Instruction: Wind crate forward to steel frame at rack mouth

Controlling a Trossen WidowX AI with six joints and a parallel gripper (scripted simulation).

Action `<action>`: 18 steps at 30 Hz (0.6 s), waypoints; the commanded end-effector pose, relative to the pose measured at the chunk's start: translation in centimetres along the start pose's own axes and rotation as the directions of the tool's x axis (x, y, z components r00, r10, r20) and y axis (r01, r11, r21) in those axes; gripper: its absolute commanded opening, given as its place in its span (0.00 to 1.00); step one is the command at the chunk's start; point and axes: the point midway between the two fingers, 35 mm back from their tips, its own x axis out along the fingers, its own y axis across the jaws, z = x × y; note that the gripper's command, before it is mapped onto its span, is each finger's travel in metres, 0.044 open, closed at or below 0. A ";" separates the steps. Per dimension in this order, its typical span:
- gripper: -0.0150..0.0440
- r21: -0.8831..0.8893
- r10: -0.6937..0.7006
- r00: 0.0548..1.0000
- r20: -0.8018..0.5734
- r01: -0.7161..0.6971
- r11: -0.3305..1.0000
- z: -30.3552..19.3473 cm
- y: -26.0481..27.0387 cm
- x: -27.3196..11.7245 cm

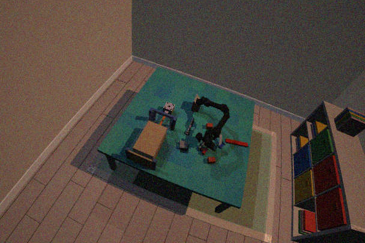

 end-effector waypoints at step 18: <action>0.65 -0.002 0.000 1.000 0.000 0.000 1.000 0.0 0.0 0.0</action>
